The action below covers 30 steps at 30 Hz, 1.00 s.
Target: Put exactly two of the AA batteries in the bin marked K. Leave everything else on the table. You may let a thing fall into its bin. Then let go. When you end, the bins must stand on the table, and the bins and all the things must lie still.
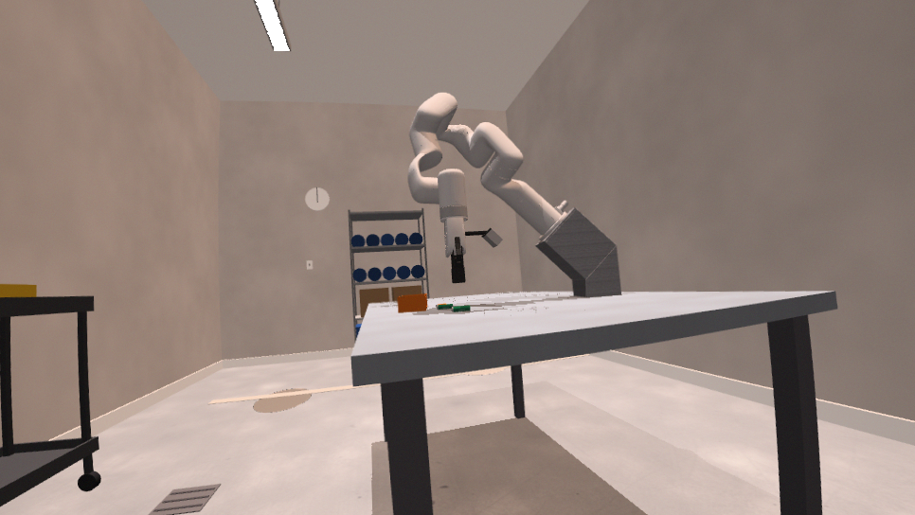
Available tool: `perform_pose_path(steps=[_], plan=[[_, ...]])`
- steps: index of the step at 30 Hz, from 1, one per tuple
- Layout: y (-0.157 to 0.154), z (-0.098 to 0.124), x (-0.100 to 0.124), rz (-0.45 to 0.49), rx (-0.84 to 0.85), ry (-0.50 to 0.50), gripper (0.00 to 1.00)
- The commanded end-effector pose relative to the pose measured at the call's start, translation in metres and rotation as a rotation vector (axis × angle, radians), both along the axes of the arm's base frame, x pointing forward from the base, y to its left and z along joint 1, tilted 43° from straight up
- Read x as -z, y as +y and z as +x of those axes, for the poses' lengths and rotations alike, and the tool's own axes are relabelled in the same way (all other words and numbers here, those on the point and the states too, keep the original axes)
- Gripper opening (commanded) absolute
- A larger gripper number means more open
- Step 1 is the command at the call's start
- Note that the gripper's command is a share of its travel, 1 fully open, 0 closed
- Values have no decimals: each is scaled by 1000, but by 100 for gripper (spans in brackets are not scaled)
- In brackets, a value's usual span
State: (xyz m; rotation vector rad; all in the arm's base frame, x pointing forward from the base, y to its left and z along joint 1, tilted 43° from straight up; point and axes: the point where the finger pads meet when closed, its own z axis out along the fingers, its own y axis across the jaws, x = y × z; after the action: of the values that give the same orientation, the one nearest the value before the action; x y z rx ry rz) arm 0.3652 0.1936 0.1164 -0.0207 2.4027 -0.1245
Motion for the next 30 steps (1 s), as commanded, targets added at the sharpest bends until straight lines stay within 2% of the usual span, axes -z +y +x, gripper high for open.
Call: perform_pose_path(steps=[1, 13, 26, 30], plan=[[1, 0, -1, 1, -1, -1, 28], [1, 0, -1, 1, -1, -1, 28], [-3, 35, 37, 1, -1, -1, 28], [-4, 41, 43, 1, -1, -1, 28]])
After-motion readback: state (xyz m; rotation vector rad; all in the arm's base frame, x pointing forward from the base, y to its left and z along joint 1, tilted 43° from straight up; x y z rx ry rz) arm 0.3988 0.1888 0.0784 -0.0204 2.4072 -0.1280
